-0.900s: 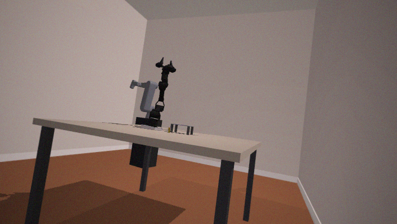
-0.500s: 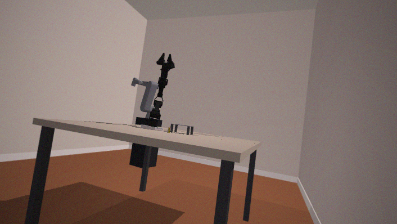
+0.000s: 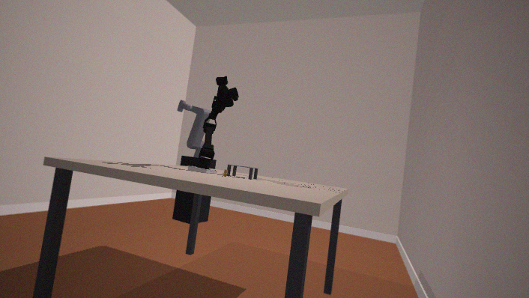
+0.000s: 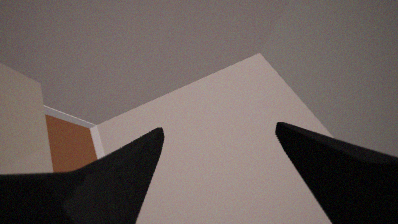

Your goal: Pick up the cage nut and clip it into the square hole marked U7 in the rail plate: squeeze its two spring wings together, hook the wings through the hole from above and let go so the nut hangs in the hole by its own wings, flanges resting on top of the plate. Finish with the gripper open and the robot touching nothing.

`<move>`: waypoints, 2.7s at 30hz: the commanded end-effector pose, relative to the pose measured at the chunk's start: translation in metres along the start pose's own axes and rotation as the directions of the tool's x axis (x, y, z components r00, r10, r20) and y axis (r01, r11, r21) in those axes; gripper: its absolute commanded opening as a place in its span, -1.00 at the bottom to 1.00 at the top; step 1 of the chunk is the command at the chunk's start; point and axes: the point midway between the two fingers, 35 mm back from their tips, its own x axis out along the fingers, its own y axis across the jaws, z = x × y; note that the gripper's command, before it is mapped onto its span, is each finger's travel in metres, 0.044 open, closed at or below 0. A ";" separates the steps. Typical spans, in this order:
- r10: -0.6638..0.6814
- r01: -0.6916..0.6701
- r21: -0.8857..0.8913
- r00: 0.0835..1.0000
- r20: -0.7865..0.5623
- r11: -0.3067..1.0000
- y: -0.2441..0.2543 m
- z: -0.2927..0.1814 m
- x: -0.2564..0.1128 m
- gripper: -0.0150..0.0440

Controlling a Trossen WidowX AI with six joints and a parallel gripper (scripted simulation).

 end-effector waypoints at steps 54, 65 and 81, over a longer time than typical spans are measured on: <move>0.897 0.458 0.788 -0.355 -0.263 0.412 0.342 -0.031 -0.166 -0.08; 0.897 0.458 0.788 -0.355 -0.262 0.412 0.374 -0.041 -0.179 -0.08; 0.897 0.458 0.788 -0.355 -0.262 0.412 0.393 -0.047 -0.187 -0.08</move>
